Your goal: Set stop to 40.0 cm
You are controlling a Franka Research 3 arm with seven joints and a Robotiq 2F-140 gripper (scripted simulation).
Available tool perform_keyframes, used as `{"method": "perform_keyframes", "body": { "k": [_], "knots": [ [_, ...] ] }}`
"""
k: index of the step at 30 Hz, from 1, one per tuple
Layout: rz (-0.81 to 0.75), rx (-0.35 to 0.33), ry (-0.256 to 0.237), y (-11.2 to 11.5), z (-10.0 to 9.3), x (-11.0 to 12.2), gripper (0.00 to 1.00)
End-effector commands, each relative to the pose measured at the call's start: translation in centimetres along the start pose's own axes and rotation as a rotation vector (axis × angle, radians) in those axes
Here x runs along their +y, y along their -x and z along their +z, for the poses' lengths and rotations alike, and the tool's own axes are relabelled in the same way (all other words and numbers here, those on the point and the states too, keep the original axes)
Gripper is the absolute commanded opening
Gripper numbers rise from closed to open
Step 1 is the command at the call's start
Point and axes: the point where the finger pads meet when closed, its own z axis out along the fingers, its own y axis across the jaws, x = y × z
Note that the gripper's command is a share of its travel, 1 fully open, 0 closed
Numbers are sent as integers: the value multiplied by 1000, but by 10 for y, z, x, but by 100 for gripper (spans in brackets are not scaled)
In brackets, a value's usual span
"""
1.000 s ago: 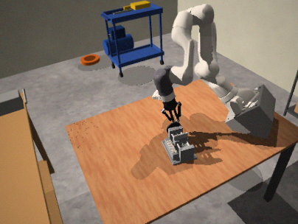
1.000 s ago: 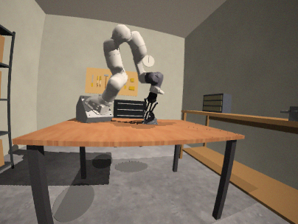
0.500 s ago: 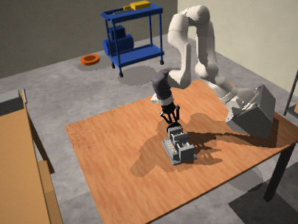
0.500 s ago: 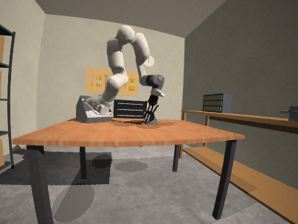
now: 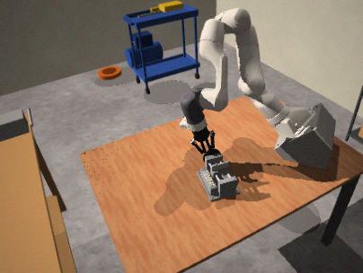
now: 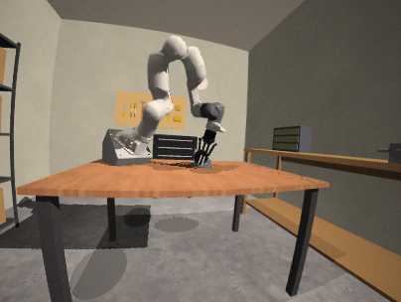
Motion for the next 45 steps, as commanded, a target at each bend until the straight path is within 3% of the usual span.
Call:
{"method": "perform_keyframes", "body": {
  "k": [1, 10, 17, 25, 45],
  "knots": [
    [-1, 2, -4, 0, -2, -8, 4],
    [-1, 2, -4, 0, -14, -20, 4],
    [-1, 2, -4, 0, -39, -24, 4],
    [-1, 2, -4, 0, -57, -14, 4],
    [-1, 2, -4, 0, -65, 19, 4]
  ]
}}
